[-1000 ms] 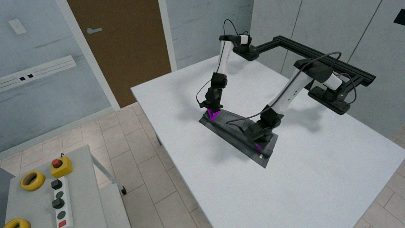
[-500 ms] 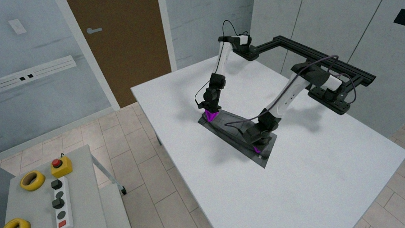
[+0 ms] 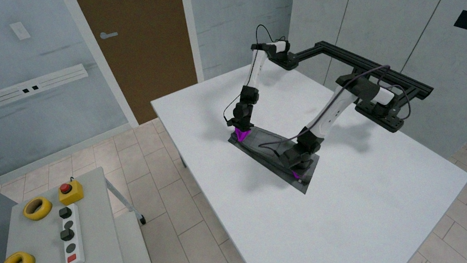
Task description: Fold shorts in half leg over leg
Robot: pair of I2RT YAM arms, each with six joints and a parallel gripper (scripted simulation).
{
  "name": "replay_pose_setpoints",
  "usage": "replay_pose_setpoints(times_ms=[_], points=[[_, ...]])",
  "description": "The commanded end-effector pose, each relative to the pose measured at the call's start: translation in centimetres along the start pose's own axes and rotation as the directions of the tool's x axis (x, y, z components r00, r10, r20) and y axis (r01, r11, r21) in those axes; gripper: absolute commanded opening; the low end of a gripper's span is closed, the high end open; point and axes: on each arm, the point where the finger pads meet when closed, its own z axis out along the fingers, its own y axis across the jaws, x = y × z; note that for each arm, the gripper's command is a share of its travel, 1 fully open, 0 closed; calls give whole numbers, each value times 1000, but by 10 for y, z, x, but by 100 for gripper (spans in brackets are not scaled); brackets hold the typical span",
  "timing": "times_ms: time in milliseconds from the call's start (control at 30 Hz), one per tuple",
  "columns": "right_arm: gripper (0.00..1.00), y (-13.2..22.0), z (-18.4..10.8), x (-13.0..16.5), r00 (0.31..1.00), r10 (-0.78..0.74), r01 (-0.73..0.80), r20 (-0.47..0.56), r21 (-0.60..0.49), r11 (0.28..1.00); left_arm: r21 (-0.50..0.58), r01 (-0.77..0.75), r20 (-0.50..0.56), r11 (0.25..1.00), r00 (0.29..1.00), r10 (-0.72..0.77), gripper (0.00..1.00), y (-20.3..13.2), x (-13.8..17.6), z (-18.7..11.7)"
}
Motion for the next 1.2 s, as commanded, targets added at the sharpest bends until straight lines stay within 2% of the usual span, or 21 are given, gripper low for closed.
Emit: replay_pose_setpoints(times_ms=[0, 33, 100, 133, 200, 233, 267, 433, 467, 500, 667, 700, 733, 767, 800, 1167], points=[[14, 22, -9, 5, 1000, -4, 3, -16, -32, 999, 4, -5, 6, 1000, 1000, 5, 14, 9, 1, 1], [14, 12, 1, 1, 1000, -6, 6, -10, -11, 1000, 3, -5, 5, 1000, 1000, 5, 14, 11, 2, 1], [14, 12, 1, 1, 1000, -6, 6, -10, -11, 1000, 3, -5, 5, 1000, 1000, 5, 14, 11, 2, 1], [14, 12, 1, 1, 1000, -6, 6, -10, -11, 1000, -33, -4, 14, 999, 1000, 4, 14, 23, -1, -16], [14, 16, 3, 0, 1000, -7, 7, -9, -13, 1000, 3, -4, 7, 1000, 1000, 4, 14, 16, 3, 0], [14, 17, 3, 1, 1000, -7, 7, -10, -13, 1000, -23, -3, 12, 1000, 1000, 3, 14, 23, 1, -11], [14, 23, -1, 6, 1000, -11, 10, -15, -23, 1000, 2, -3, 5, 1000, 1000, 3, 14, 18, 3, 1], [14, 26, 3, 5, 1000, -9, 9, -13, -19, 1000, -5, -4, 10, 1000, 1000, 4, 14, 28, 4, -3], [14, 27, 3, 4, 1000, -8, 7, -12, -19, 1000, -24, -3, 14, 1000, 1000, 4, 14, 33, 2, -11], [14, 28, 3, 5, 1000, -9, 9, -13, -20, 1000, 1, -4, 9, 1000, 1000, 4, 14, 28, 4, 0], [14, 32, 3, 4, 1000, -8, 8, -13, -23, 1000, -5, -4, 11, 1000, 1000, 4, 14, 34, 5, -3], [14, 40, -3, 12, 1000, -7, 7, -15, -40, 999, -31, -3, 16, 1000, 1000, 4, 14, 43, 4, -15], [14, 27, 9, 10, 1000, -12, 12, -14, -12, 1000, 5, -3, 8, 1000, 1000, 3, 14, 35, 7, 2], [14, 30, 8, 10, 1000, -14, 13, -15, -16, 1000, -24, -3, 16, 1000, 1000, 3, 14, 43, 4, -11], [14, 34, 5, 11, 1000, -13, 13, -17, -23, 1000, 1, -3, 9, 1000, 1000, 3, 14, 38, 7, 0], [14, 39, 11, 8, 1000, -12, 12, -13, -18, 1000, -7, -3, 12, 1000, 1000, 3, 14, 55, 9, -3]])
